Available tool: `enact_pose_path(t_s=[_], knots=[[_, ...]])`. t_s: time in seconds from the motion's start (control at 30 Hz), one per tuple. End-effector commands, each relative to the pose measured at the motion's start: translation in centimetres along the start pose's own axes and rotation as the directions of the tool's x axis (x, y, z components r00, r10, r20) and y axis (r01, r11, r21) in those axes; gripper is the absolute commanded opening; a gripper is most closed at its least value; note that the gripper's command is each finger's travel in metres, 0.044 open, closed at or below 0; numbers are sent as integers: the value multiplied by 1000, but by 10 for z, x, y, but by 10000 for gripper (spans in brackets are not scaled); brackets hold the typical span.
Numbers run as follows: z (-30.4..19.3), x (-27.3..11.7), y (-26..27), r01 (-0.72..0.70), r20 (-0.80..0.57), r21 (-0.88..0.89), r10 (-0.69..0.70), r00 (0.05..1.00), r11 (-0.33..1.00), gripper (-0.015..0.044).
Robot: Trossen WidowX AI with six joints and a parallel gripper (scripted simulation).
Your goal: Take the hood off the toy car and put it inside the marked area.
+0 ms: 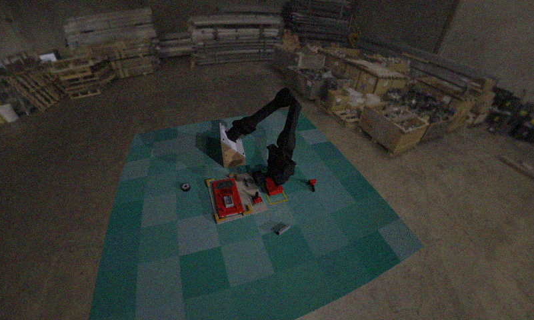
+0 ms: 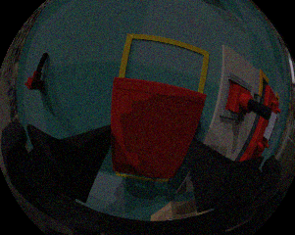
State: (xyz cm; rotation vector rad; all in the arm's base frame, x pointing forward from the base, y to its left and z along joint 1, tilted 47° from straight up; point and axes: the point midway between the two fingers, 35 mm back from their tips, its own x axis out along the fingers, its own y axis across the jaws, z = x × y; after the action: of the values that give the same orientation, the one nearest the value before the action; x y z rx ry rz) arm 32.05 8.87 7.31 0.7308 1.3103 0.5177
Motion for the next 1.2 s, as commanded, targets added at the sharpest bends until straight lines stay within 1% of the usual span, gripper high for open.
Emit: enact_pose_path(t_s=[0.0, 0.1, 0.2, 0.33, 0.4, 1.17], knots=[[0, 0, 0, 0, 1, 0, 0, 1000, 1000, 367], [0, -3, 0, 1, 1, 0, -1, 1000, 1000, 440], [2, -20, -1, 5, 1, -1, -5, 1000, 1000, 440], [1, -62, -1, 5, 1, 0, -5, 1000, 1000, 440], [0, -71, 0, 4, 2, 0, -4, 1000, 1000, 440], [0, -71, 0, 4, 2, 0, -4, 1000, 1000, 440]])
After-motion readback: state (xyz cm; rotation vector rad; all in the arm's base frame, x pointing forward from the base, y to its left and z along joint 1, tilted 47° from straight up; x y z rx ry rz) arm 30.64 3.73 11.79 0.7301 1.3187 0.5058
